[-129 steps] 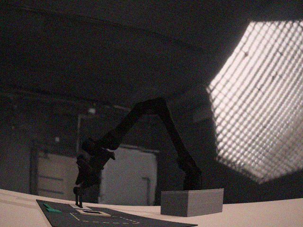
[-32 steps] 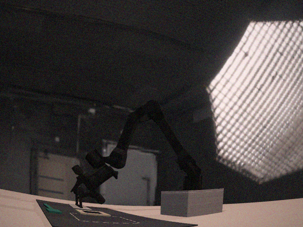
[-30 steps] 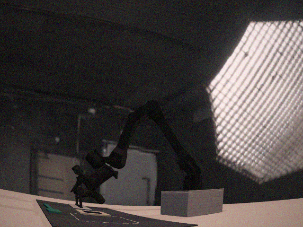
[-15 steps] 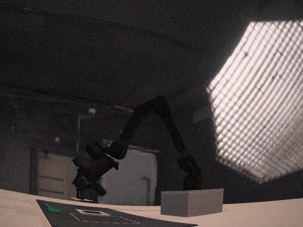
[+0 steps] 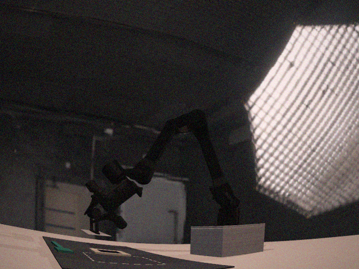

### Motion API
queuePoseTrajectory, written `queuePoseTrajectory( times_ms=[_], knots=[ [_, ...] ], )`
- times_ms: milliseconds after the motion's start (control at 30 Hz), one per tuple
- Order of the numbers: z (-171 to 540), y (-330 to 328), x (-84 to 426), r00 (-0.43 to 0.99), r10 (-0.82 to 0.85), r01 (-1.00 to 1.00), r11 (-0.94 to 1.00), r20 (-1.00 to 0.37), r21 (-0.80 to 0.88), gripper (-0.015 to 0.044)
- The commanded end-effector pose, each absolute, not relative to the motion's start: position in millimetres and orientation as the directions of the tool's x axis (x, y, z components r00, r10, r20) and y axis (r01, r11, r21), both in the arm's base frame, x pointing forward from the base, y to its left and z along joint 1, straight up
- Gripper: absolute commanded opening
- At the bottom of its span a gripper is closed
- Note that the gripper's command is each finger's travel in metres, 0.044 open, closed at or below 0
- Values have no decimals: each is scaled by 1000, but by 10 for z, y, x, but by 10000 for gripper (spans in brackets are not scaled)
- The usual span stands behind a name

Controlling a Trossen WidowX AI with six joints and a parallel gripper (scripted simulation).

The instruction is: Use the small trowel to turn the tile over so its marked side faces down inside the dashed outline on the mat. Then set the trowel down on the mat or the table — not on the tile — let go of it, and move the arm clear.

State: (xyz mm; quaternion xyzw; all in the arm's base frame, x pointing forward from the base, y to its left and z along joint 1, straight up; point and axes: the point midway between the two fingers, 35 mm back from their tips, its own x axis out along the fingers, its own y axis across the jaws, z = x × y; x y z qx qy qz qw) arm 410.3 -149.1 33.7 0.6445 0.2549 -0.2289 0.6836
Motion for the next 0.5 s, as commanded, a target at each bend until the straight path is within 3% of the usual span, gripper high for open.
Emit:
queuePoseTrajectory(
  times_ms=[0,467],
  knots=[
    [359,-1267,4114,774,2,630,87,-633,772,0],
    [301,-783,4043,782,-12,619,127,-623,775,0]
  ],
)
